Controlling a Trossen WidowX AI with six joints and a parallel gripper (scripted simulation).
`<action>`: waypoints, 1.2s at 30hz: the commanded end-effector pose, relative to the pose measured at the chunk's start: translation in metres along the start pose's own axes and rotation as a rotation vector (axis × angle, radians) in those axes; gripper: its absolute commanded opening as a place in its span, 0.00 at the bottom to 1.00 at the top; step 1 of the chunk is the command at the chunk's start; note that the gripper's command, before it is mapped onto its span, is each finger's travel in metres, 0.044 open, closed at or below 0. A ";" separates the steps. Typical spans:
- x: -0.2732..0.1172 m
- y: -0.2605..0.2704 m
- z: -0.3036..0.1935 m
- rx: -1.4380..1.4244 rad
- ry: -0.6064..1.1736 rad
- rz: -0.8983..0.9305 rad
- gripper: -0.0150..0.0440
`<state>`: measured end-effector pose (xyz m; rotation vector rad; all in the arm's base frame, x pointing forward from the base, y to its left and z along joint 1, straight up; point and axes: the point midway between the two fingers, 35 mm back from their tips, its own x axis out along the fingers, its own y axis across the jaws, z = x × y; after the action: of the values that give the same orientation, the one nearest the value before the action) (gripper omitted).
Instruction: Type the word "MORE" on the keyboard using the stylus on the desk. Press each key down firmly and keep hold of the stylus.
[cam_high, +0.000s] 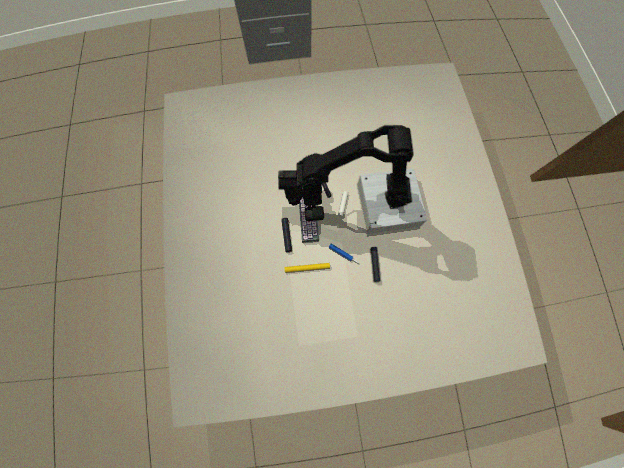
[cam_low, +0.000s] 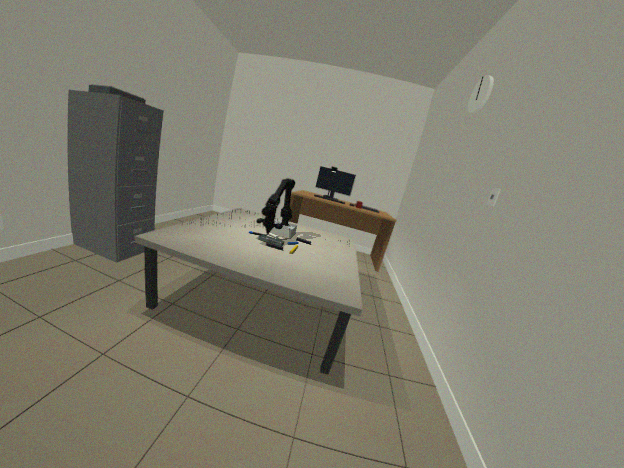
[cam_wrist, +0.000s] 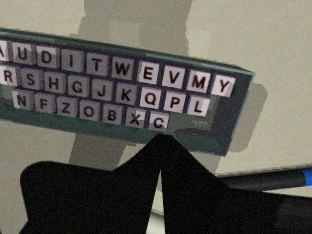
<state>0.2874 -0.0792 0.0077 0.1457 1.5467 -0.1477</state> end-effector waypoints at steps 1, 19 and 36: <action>0.001 0.008 -0.011 0.003 -0.001 -0.001 0.25; 0.001 0.078 -0.011 0.003 -0.001 0.004 0.25; -0.049 0.078 -0.010 0.003 -0.001 0.004 0.25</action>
<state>0.2863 -0.0010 0.0191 0.1462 1.5744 -0.1479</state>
